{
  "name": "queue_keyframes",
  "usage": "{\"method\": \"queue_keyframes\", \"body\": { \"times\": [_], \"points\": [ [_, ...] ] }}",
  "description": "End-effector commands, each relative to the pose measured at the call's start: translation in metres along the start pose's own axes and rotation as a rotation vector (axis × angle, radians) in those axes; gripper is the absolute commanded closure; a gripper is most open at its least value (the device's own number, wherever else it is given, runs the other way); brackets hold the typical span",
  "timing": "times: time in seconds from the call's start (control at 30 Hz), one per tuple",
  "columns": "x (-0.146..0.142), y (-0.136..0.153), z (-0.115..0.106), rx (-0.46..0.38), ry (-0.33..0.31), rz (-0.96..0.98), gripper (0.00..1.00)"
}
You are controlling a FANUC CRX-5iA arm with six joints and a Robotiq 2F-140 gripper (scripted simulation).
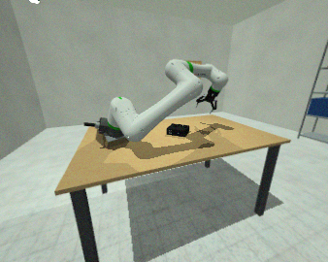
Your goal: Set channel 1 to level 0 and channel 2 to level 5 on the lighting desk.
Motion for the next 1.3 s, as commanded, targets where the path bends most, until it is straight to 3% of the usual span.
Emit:
{"method": "queue_keyframes", "body": {
  "times": [0.0, 0.63, 0.73, 0.83, 0.9, 0.93, 1.0, 1.03, 1.1, 1.13, 1.2, 1.23, 1.27],
  "points": [
    [0.0, 0.0, 0.0, 0.0, 0.0, 0.0, 0.0],
    [-0.004, 0.001, -0.001, -0.008, 0.0, -0.007, 0.0],
    [-0.026, 0.008, -0.007, -0.054, -0.003, -0.047, 0.0],
    [-0.069, 0.026, -0.021, -0.147, -0.004, -0.133, 0.0],
    [-0.069, 0.026, -0.021, -0.147, -0.004, -0.133, 0.0],
    [-0.086, 0.036, -0.027, -0.186, -0.003, -0.172, 0.0],
    [-0.086, 0.036, -0.027, -0.186, -0.003, -0.172, 0.0],
    [-0.105, 0.047, -0.034, -0.229, -0.001, -0.214, 0.0],
    [-0.105, 0.047, -0.034, -0.229, -0.001, -0.214, 0.0],
    [-0.124, 0.06, -0.042, -0.274, 0.003, -0.26, 0.0],
    [-0.124, 0.06, -0.042, -0.274, 0.003, -0.26, 0.0],
    [-0.143, 0.075, -0.05, -0.32, 0.009, -0.308, 0.0],
    [-0.143, 0.075, -0.05, -0.32, 0.009, -0.308, 0.0]
  ]
}}
Point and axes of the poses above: the point where the finger pads meet when closed, its own z axis out along the fingers, its own x axis across the jaws, y = z × x, the point moved 7 cm from there along -z, back along the fingers, and after that the axes turned 8 degrees about -z, right-handed, at the moved point
